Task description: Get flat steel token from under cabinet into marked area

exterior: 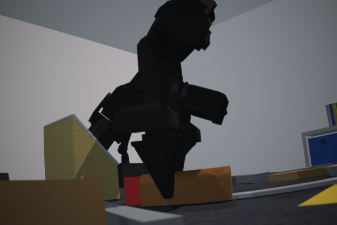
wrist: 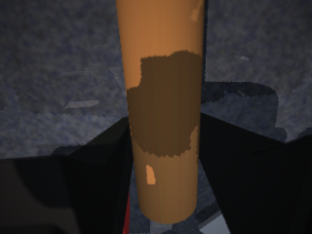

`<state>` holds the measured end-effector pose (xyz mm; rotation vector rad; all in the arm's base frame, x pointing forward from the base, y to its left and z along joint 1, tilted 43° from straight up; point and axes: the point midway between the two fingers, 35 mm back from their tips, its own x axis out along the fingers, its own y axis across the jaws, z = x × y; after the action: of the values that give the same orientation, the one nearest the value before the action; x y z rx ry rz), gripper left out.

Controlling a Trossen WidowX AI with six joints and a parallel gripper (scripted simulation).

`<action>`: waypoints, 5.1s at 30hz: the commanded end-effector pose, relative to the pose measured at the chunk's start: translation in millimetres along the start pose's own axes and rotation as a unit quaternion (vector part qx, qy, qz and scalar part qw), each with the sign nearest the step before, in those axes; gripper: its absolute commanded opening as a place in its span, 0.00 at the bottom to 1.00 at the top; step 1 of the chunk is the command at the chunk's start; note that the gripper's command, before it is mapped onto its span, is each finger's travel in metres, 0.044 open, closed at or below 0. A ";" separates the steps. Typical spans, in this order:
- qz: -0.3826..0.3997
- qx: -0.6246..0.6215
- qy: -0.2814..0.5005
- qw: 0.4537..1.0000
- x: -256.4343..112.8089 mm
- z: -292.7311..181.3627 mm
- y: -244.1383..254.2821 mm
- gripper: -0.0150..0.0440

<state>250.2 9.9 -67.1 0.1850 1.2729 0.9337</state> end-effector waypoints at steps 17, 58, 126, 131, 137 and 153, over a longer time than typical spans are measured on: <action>-0.002 -0.004 0.000 1.000 -1.3 22.5 18.3 0.25; -0.001 -0.004 -0.001 1.000 -1.0 43.0 60.2 0.25; 0.001 -0.004 -0.002 1.000 -1.0 68.2 134.6 0.25; 0.002 -0.004 -0.002 1.000 -1.0 70.1 140.7 0.25; 0.002 -0.004 -0.002 1.000 -1.1 72.3 148.0 0.25; 0.002 -0.004 -0.002 1.000 -1.3 77.8 167.3 0.25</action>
<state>236.5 138.7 54.0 0.1950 1.2772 0.9306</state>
